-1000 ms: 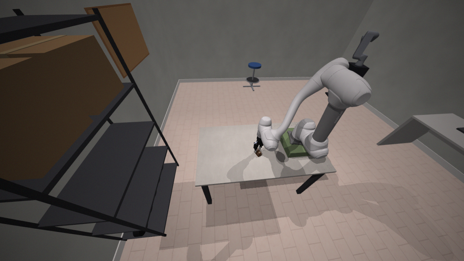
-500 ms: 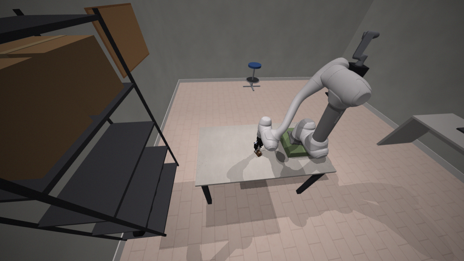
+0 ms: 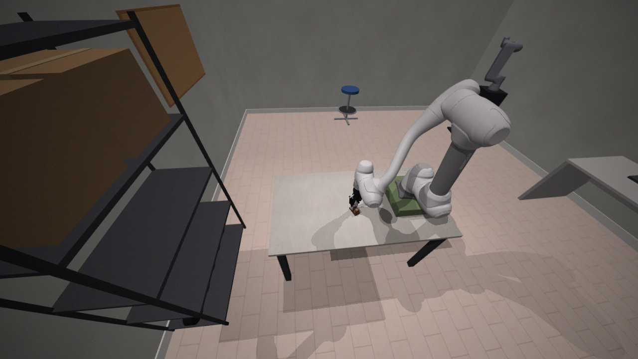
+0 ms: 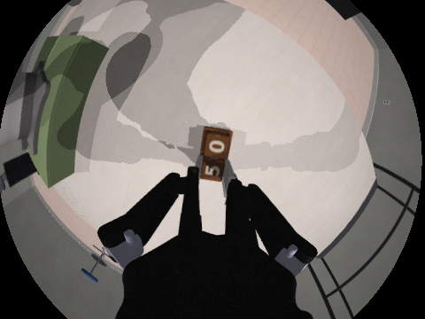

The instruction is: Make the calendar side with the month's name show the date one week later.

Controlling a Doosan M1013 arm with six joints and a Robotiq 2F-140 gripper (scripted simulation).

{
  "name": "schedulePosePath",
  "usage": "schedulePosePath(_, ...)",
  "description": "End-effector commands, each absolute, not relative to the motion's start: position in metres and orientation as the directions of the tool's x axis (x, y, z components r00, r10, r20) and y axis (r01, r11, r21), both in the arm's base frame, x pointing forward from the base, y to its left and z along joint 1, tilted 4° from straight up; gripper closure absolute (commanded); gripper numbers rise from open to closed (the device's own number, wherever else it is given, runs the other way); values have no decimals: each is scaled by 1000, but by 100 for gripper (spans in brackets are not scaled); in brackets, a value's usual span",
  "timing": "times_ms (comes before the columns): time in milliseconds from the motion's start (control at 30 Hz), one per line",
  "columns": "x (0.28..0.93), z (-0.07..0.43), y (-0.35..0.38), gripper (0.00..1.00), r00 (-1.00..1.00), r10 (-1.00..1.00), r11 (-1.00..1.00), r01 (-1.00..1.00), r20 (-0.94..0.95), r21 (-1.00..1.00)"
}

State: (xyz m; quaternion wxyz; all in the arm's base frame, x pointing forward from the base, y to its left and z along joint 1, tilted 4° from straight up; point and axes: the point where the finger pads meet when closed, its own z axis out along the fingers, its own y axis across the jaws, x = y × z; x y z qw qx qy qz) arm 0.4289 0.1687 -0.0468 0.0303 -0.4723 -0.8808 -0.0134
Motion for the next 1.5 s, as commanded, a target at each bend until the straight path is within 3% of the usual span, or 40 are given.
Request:
schedulePosePath(0, 429, -47, 169, 75, -552, 831, 553, 833, 66, -5)
schedulePosePath(733, 429, -44, 169, 75, -552, 831, 553, 833, 66, -5)
schedulePosePath(1133, 432, 30, 165, 75, -552, 831, 553, 833, 66, -5)
schedulePosePath(1467, 433, 53, 163, 75, -552, 831, 553, 833, 66, -5)
